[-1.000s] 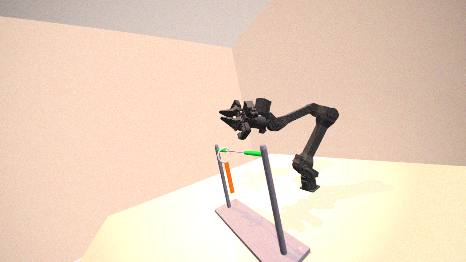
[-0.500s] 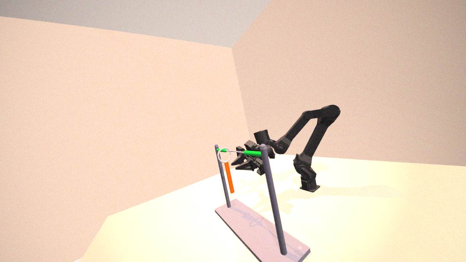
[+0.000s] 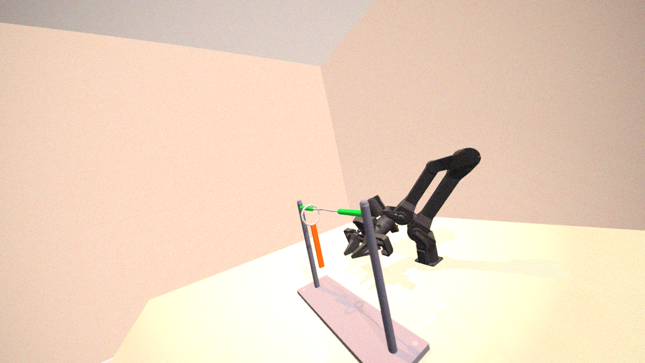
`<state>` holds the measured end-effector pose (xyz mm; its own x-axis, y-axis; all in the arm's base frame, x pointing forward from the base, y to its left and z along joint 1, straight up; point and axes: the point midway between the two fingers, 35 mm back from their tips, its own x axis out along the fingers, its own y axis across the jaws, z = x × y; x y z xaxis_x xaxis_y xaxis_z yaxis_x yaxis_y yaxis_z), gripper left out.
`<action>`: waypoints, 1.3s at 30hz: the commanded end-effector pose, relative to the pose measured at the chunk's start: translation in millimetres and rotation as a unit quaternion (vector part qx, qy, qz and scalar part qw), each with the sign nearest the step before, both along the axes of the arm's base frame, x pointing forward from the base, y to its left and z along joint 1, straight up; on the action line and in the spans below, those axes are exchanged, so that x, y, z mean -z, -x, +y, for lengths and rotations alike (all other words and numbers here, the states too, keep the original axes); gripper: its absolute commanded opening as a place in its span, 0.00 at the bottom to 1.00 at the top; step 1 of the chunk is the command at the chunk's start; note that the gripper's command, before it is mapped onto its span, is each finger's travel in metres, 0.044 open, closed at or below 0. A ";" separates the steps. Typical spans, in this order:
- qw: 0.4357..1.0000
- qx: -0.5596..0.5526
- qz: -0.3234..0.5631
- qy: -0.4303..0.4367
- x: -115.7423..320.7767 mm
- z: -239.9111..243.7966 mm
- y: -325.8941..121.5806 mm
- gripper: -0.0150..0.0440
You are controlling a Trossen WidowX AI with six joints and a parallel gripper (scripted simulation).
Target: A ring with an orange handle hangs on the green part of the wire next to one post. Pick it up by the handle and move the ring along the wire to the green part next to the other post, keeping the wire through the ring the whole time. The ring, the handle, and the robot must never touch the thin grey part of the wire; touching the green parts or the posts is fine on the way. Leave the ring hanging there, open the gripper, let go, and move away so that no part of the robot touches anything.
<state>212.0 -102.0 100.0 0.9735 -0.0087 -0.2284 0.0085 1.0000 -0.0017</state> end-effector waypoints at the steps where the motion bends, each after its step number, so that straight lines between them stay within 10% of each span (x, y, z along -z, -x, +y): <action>1: 1.000 -0.002 0.001 -0.009 2.2 2.8 -0.2 0.53; 39: 0.999 0.005 -0.033 0.004 -36.1 0.6 -73.1 0.53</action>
<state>278.0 -99.0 131.9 0.9848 -0.0154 -0.1730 0.0147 0.9999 -0.0052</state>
